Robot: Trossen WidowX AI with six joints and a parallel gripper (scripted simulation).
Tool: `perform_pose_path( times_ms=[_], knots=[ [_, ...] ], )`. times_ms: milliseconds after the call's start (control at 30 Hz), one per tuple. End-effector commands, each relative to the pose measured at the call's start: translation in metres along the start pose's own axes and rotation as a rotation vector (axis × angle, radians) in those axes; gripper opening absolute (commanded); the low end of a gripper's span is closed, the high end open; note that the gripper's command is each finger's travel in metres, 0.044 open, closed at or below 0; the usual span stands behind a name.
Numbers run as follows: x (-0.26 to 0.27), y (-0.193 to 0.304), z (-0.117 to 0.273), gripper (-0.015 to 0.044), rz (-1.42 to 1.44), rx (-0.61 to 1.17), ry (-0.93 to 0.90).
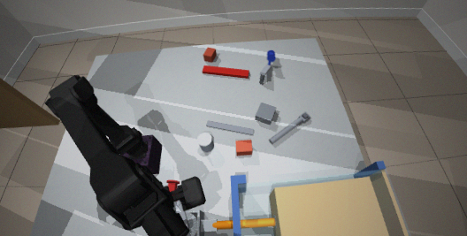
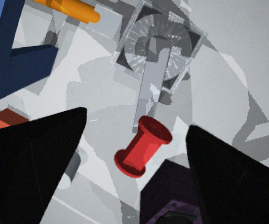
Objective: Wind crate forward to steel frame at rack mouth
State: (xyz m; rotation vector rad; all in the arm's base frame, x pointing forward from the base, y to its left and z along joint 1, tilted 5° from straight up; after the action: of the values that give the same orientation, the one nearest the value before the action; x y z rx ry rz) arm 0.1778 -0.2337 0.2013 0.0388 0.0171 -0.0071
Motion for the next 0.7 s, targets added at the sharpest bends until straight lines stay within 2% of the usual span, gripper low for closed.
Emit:
perform_pose_path(
  times_ms=[0,267,667],
  knots=[
    [0.0001,0.0001,0.0000,0.0204,0.001,-0.001,-0.002],
    [0.0001,0.0001,0.0000,0.0000,0.001,-0.001,-0.002],
    [0.0001,0.0001,0.0000,0.0000,0.001,-0.001,-0.002]
  ],
)
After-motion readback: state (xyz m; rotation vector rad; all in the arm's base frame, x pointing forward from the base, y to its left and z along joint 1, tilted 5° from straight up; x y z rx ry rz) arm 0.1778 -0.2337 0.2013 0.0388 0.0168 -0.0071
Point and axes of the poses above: the point midway between the two fingers, 35 mm back from their tips, its own z axis back along the fingers, its own x axis across the jaws, y = z × x, the point moved 7 cm from there along z, back along the fingers, and after that the axes turned 14 degrees about -z, right-handed, at the moved point
